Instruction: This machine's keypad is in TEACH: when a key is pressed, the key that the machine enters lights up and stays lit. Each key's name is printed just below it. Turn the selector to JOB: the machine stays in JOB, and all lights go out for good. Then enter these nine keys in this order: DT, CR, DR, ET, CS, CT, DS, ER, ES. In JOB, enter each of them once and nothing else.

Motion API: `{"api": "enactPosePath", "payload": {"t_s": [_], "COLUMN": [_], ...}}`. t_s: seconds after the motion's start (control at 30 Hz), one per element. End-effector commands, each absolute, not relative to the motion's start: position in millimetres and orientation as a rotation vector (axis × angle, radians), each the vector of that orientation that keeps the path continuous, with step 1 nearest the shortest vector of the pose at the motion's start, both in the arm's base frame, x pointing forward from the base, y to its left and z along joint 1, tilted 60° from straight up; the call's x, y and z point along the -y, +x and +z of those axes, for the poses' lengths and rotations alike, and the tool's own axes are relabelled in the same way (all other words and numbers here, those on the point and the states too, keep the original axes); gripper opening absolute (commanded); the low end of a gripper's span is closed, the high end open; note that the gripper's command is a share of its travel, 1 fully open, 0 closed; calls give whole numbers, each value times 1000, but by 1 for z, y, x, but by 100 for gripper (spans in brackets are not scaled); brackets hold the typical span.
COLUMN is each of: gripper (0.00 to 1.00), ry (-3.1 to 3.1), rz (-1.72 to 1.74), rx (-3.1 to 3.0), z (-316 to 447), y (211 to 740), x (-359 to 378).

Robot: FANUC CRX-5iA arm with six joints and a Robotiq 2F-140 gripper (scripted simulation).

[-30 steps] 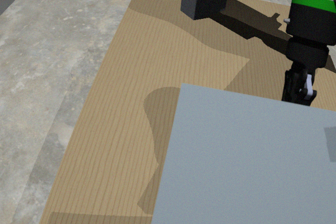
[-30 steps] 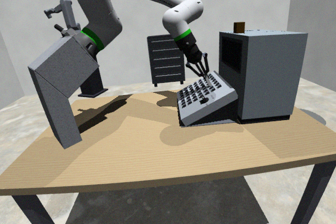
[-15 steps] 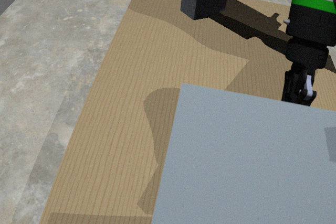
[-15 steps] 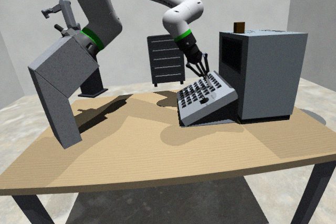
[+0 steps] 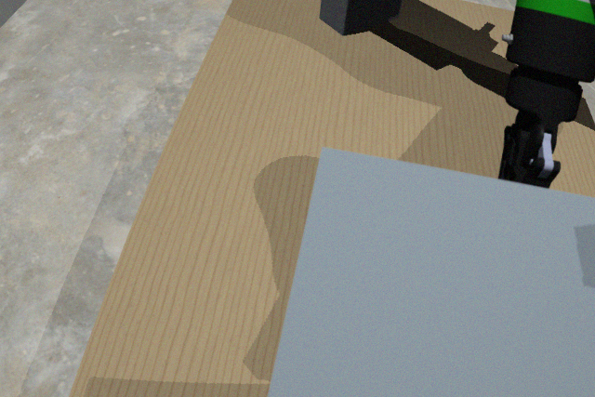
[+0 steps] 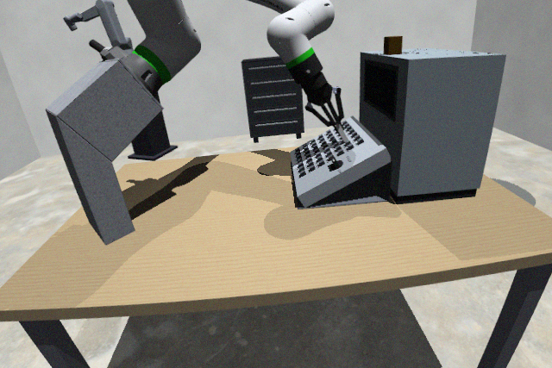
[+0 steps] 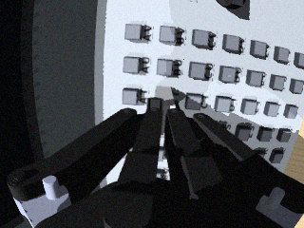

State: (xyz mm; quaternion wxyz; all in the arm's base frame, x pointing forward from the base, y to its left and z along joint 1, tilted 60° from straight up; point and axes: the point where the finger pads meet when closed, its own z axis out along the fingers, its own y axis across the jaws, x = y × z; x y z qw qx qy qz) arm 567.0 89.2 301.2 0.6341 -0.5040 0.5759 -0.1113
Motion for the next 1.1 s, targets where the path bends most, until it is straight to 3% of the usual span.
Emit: {"api": "enactPosePath", "payload": {"t_s": [0.0,1.07], "gripper": [0,0], "ry": [-1151,-1151], "rz": [-255,-255], "rx": [-1317,-1317], "z": [301,307], "y": [567,538], "x": [-89,-71]}}
